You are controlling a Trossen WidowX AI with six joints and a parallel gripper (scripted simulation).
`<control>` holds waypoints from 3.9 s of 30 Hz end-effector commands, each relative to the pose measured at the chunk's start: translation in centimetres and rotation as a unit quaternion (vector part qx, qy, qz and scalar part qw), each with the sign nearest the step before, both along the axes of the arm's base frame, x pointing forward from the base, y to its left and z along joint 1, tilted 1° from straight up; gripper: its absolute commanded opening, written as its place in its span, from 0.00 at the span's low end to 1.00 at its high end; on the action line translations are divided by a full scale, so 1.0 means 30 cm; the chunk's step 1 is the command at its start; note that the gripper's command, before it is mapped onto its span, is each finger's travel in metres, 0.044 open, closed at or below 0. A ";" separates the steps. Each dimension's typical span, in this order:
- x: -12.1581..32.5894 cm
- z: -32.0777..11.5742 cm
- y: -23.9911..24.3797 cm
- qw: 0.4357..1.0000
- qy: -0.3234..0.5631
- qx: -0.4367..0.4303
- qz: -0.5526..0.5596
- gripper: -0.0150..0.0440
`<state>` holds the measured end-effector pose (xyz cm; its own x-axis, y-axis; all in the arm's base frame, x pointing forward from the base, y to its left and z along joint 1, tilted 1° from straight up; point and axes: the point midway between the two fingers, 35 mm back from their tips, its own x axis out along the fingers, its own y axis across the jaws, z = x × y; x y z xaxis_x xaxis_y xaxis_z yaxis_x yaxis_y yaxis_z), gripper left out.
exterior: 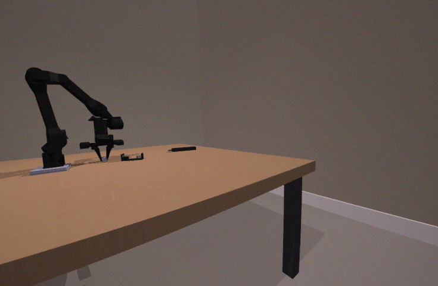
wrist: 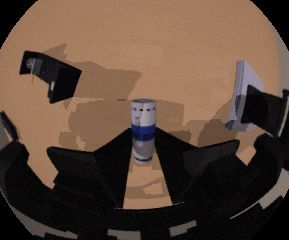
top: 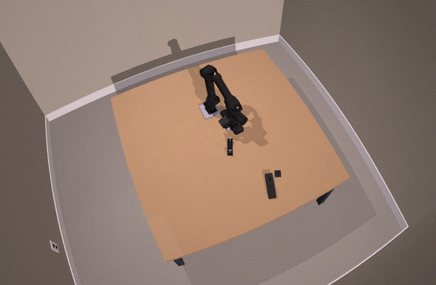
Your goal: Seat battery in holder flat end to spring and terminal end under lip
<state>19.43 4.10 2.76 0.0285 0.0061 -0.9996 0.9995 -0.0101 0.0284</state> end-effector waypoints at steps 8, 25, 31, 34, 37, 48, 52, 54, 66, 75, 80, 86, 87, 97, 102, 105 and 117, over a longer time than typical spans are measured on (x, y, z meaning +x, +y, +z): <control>0.003 0.038 -0.003 1.000 0.001 -0.003 -0.003 0.38; 0.103 0.207 -0.050 0.991 0.000 -0.008 0.135 0.38; 0.187 0.234 -0.100 0.970 -0.001 -0.011 0.244 0.38; 0.228 0.245 -0.130 0.954 -0.001 -0.013 0.298 0.38; 0.267 0.254 -0.162 0.937 -0.002 -0.015 0.350 0.38; 0.373 0.270 -0.275 0.868 -0.002 -0.020 0.497 0.38; 0.373 0.269 -0.275 0.868 -0.001 -0.019 0.497 0.38; 0.371 0.257 -0.274 0.867 0.005 -0.010 0.498 0.38; 0.356 0.148 -0.262 0.863 0.058 0.083 0.494 0.38; 0.358 0.132 -0.262 0.861 0.073 0.102 0.492 0.38; 0.362 0.125 -0.264 0.859 0.083 0.117 0.492 0.38; 0.368 0.116 -0.267 0.856 0.094 0.135 0.491 0.38; 0.369 0.115 -0.268 0.855 0.096 0.138 0.491 0.38; 0.377 0.100 -0.272 0.848 0.115 0.168 0.489 0.38; 0.381 0.092 -0.275 0.845 0.124 0.183 0.487 0.38; 0.383 0.088 -0.276 0.843 0.129 0.192 0.486 0.38; 0.397 0.081 -0.284 0.840 0.135 0.198 0.486 0.38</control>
<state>31.10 -4.39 5.26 -0.4093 0.2249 -0.8843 0.5136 0.8578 -0.0195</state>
